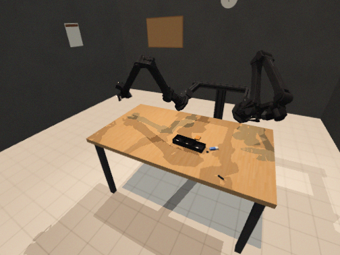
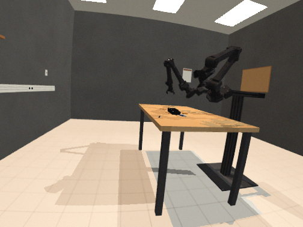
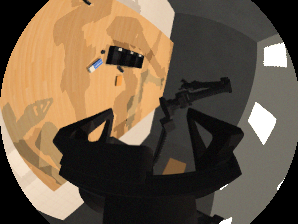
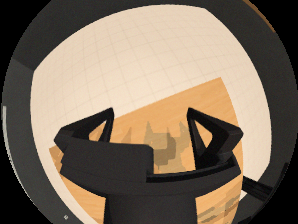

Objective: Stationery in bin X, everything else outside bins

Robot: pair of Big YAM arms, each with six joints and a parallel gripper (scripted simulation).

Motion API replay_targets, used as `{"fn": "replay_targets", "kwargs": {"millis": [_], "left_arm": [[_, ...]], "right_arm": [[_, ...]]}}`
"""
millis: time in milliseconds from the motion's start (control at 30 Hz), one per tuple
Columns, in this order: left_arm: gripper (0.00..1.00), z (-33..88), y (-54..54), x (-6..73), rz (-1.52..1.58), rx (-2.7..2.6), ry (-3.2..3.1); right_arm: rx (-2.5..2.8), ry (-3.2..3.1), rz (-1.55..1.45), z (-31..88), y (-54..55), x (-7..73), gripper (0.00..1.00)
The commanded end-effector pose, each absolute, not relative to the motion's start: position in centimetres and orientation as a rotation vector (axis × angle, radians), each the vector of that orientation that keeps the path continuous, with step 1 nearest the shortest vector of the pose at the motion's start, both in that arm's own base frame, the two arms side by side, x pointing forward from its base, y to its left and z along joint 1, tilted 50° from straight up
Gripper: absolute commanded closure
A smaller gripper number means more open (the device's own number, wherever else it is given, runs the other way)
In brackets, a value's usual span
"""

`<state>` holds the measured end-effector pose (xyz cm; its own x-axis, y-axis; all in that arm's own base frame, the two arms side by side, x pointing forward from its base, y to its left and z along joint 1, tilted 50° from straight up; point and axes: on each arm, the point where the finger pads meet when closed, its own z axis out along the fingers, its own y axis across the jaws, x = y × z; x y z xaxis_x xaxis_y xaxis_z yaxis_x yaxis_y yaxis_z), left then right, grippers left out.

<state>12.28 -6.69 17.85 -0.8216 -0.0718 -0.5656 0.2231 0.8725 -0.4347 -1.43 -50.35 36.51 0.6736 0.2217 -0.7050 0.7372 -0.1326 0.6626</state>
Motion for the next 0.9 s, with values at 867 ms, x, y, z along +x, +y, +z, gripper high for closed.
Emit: {"fn": "replay_targets", "kwargs": {"millis": [867], "left_arm": [[0.00,17.72,-6.74,12.07,-0.674,0.073,2.457]], "right_arm": [[1.686,0.785,-0.534,36.53,-50.34,-1.45,0.00]]}}
